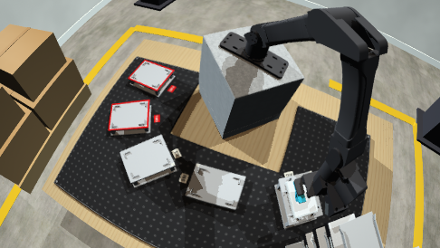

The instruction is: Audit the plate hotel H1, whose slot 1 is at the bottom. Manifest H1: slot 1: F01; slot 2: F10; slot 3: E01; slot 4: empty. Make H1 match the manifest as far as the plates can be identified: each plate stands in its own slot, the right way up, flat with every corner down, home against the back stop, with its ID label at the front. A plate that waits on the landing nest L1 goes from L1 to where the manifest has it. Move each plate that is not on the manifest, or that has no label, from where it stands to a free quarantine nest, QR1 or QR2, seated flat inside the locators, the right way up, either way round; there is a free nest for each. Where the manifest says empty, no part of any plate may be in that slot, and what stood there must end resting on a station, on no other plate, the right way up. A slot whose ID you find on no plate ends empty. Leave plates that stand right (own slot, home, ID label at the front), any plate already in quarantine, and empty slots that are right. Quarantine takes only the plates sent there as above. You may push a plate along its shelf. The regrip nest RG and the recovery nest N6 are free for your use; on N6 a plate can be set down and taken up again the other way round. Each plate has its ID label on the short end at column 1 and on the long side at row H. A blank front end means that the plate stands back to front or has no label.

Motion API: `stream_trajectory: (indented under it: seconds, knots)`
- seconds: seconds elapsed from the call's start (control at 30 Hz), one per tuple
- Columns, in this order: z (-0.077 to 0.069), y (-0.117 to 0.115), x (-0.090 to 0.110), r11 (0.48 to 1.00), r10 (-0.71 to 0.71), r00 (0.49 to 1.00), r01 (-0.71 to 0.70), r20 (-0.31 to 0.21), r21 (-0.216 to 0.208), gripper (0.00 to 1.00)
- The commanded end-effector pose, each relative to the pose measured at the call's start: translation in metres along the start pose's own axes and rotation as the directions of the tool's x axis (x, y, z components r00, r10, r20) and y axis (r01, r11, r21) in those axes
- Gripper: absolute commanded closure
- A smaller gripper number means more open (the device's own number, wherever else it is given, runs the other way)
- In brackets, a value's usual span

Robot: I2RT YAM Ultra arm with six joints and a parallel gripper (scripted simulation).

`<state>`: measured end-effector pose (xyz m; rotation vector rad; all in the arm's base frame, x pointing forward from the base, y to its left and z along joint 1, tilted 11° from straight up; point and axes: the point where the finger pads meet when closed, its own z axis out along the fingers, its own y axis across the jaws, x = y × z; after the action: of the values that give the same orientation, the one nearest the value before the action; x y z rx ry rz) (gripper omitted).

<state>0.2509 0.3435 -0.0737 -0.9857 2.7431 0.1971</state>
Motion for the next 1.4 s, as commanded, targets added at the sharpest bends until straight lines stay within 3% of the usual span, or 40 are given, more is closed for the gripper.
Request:
stream_trajectory:
  seconds: [0.0, 0.23, 1.37]
  knots:
    - [-0.006, -0.002, 0.011, 1.0, -0.004, 0.998, 0.004, -0.056, 0.004, 0.0]
    - [-0.004, -0.002, 0.011, 1.0, -0.004, 0.998, 0.004, -0.056, 0.004, 0.0]
    - [0.036, -0.002, 0.014, 1.0, -0.004, 0.998, 0.004, -0.056, 0.004, 0.0]
